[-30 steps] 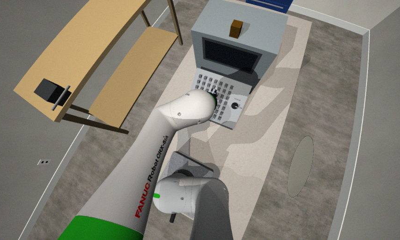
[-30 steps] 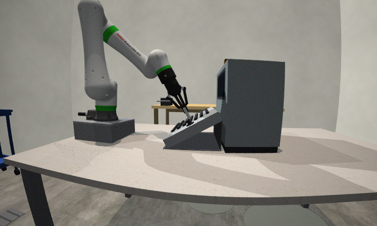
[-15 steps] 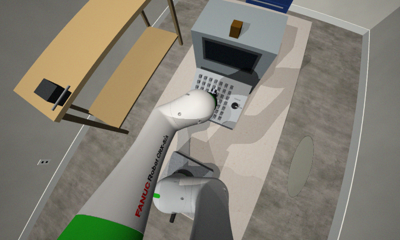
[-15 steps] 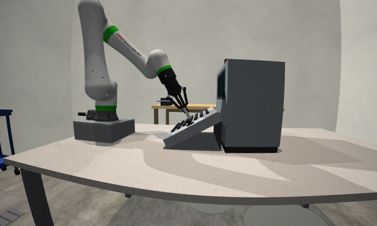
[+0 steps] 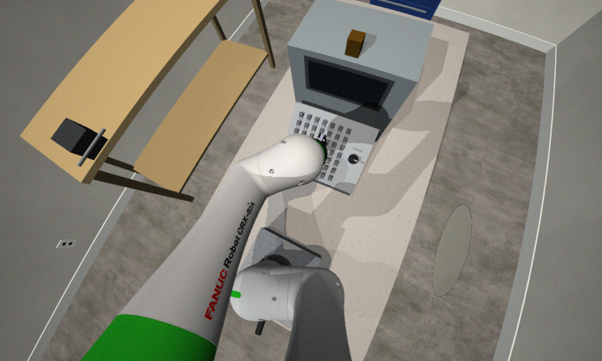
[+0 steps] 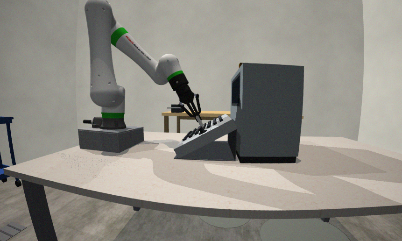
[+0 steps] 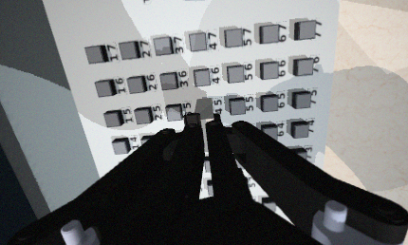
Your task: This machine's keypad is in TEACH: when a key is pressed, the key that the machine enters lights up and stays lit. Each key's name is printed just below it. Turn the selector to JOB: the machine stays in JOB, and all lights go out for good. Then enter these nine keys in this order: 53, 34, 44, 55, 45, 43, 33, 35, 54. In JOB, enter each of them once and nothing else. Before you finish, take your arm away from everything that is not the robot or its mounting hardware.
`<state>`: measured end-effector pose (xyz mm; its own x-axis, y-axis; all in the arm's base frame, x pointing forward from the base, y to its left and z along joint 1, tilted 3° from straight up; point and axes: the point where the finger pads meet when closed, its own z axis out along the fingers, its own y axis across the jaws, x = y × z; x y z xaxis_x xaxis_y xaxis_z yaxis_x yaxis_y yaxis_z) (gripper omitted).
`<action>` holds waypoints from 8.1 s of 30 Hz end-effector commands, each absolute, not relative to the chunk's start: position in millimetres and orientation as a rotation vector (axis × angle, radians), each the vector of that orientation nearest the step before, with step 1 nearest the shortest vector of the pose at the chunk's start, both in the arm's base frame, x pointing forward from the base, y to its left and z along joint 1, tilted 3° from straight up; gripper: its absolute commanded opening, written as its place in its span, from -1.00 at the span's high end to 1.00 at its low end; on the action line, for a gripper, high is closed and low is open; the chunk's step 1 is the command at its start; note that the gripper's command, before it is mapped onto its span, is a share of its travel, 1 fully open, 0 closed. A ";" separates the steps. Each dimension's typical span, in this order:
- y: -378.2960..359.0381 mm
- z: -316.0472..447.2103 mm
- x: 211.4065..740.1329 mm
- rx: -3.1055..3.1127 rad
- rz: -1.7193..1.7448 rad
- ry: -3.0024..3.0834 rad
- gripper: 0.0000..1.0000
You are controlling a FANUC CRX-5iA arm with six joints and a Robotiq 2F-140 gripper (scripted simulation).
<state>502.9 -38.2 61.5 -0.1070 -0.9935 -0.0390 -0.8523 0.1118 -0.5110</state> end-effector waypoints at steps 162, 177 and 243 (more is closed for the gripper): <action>-34.3 47.6 472.2 -1.798 -0.519 2.024 1.00; -34.5 41.2 476.0 -1.798 -0.519 2.024 1.00; -33.9 62.8 463.1 -1.798 -0.519 2.024 1.00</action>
<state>463.8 -34.1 60.0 -0.1077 -0.9934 -0.0390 -0.8527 0.1124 -0.5102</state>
